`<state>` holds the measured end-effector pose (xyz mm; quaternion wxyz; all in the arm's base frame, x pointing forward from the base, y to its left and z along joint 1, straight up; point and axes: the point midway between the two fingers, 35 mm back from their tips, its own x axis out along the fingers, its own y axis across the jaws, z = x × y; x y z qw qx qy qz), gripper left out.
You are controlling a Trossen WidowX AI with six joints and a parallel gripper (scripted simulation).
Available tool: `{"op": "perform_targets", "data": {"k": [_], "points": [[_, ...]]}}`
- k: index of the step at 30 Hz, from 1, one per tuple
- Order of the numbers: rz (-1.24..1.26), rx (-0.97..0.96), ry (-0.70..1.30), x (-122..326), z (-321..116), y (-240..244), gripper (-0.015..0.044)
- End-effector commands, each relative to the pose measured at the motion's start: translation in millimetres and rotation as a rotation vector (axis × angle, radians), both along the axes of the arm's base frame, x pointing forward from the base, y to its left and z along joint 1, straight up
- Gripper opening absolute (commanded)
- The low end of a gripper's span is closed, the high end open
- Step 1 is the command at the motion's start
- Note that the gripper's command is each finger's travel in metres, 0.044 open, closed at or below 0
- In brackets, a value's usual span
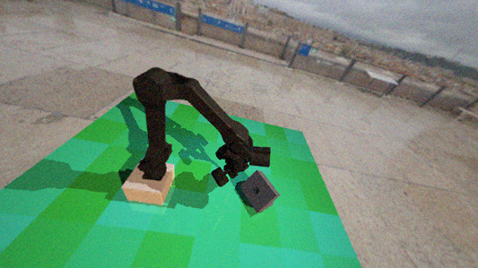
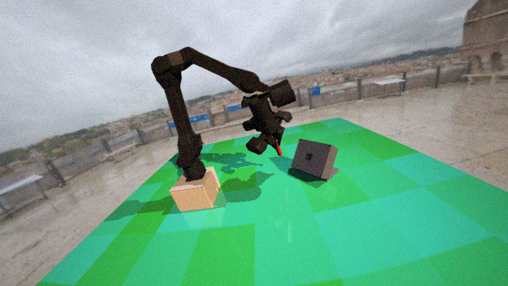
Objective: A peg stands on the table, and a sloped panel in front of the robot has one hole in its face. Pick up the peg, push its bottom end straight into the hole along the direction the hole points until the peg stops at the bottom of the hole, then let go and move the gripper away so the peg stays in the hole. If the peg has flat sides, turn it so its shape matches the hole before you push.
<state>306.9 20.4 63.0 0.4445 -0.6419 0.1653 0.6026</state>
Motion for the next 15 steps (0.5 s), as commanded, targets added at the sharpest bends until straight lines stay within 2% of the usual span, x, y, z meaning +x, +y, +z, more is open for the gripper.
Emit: {"op": "perform_targets", "data": {"k": [1, 15], "points": [[-0.002, 0.016, -0.022, 1, 1, -4, 0.0], [-0.026, 0.061, -0.075, 3, 3, -17, 0.0]]}}
